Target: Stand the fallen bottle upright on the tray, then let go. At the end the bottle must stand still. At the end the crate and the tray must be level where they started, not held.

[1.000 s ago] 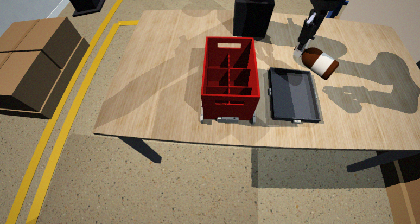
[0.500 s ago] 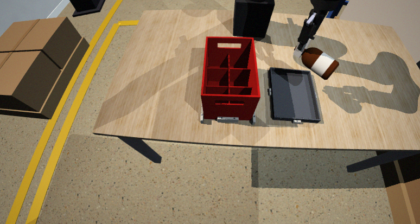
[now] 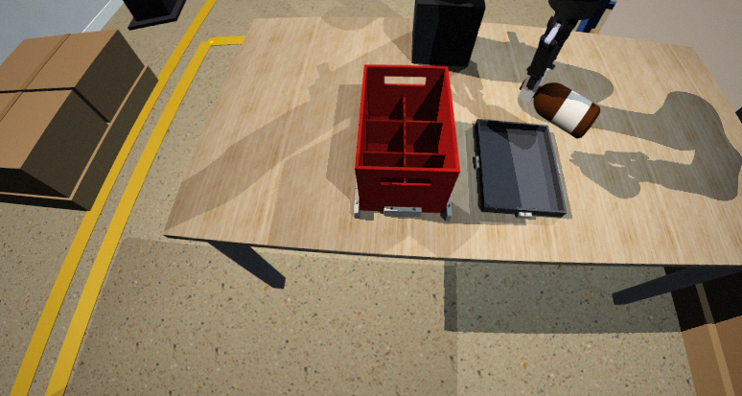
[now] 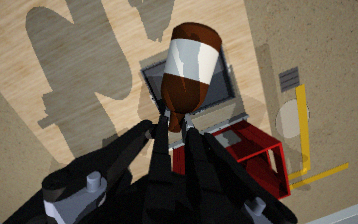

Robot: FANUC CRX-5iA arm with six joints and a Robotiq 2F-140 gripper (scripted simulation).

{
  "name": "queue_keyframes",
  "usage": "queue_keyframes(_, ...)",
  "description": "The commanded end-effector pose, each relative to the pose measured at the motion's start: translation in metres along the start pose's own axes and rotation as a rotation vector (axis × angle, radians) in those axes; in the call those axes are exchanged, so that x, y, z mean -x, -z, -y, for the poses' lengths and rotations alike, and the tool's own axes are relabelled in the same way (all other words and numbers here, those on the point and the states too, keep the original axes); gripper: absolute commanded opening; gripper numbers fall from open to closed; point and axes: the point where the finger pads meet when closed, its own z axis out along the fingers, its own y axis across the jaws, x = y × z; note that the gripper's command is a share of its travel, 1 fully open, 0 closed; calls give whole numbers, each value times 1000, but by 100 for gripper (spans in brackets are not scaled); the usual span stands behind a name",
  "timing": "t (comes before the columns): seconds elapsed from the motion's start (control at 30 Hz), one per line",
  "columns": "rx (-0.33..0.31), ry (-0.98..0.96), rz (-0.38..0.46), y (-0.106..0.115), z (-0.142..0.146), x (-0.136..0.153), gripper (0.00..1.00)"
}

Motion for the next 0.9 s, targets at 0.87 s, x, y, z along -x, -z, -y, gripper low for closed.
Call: queue_keyframes(0.87, -1, 178, -1, 0, 0, 0, 0)
